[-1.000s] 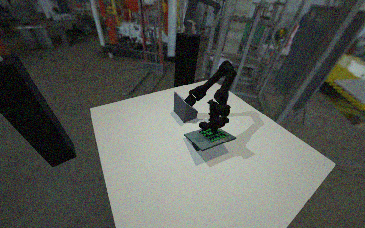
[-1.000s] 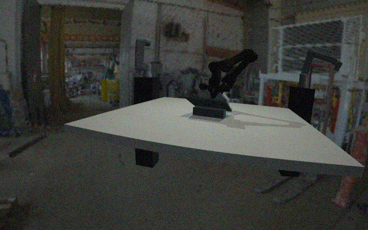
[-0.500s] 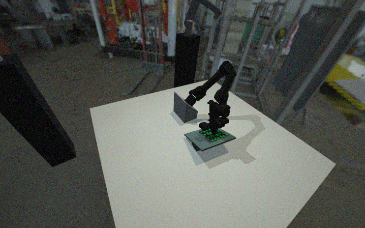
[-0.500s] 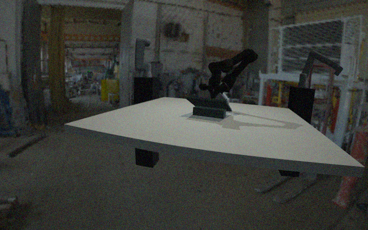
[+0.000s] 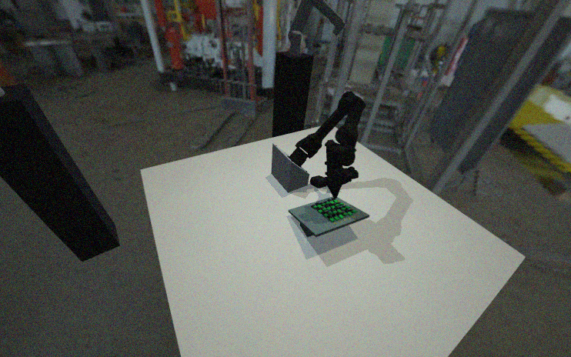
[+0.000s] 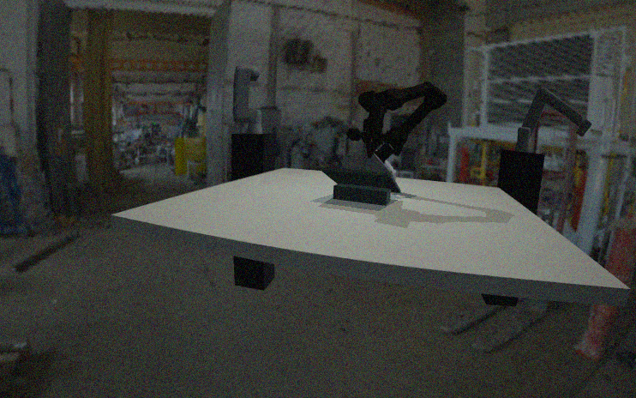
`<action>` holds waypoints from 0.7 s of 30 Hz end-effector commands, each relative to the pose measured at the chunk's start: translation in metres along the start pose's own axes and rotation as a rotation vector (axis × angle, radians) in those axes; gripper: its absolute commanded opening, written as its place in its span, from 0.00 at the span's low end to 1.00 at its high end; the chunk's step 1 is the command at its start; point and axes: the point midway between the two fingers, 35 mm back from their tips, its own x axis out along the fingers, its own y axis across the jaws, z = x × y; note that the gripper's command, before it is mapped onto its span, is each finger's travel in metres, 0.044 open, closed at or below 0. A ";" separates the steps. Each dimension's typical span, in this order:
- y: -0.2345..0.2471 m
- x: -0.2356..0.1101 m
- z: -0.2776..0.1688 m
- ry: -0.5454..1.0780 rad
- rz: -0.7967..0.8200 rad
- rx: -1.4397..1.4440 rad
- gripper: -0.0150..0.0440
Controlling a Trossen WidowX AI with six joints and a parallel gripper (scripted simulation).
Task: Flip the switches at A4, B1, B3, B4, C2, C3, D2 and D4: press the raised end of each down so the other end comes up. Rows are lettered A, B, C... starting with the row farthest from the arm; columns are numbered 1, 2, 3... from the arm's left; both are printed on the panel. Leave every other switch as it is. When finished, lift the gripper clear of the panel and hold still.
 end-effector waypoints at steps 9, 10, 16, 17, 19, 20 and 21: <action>0.044 0.000 -0.042 0.013 0.009 0.000 0.25; 0.044 0.006 -0.042 0.018 0.009 0.000 0.25; 0.045 0.033 -0.042 0.037 0.011 0.000 0.25; 0.045 0.033 -0.042 0.037 0.011 0.000 0.25; 0.045 0.036 -0.042 0.037 0.011 0.000 0.25; 0.045 0.040 -0.042 0.037 0.011 0.000 0.25; 0.045 0.042 -0.042 0.037 0.012 0.000 0.25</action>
